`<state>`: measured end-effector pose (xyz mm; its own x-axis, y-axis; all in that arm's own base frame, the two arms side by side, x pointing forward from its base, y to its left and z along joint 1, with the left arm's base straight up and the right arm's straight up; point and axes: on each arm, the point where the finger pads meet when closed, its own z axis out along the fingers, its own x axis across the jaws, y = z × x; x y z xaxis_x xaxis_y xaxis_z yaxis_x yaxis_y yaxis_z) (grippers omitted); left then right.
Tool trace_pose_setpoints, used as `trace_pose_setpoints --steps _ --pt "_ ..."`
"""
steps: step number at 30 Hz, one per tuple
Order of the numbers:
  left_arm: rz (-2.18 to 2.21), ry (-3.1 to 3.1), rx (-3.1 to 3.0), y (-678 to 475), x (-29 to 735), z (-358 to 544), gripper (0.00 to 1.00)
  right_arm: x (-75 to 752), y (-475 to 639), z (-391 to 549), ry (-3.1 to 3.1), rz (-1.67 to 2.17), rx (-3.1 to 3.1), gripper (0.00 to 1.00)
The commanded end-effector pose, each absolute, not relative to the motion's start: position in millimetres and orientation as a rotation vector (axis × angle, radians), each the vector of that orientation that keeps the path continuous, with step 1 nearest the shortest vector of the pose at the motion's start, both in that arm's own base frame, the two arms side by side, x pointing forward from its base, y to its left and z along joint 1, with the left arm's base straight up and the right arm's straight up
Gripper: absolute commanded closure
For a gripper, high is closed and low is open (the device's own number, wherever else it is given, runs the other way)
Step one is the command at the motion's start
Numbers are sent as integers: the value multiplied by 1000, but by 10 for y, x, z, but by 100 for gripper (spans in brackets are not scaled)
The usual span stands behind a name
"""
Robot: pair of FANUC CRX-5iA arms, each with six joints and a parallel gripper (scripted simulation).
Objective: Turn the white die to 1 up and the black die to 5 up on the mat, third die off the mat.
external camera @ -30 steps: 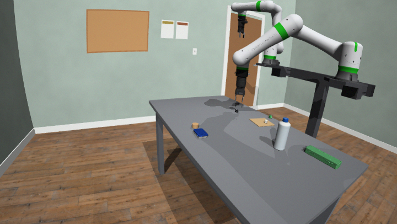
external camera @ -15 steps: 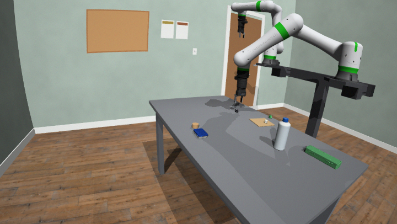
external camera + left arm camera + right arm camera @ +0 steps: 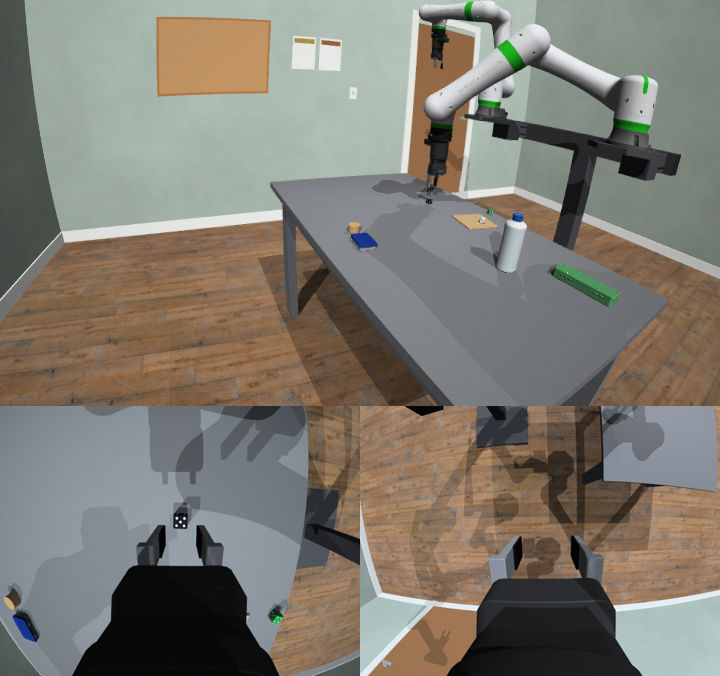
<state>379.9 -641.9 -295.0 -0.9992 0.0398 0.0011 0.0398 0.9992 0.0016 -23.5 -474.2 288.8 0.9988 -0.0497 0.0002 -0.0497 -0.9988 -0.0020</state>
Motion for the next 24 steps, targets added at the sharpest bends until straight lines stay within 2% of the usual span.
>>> trace_pose_setpoints --steps 1,24 --pt "0 -3141 -62 -6428 3805 -2937 30 -236 -4744 2897 78 0 -3141 0" --pt "0 -3141 -62 -6428 3805 -3014 30 -236 -4744 2897 78 0 -3141 0"
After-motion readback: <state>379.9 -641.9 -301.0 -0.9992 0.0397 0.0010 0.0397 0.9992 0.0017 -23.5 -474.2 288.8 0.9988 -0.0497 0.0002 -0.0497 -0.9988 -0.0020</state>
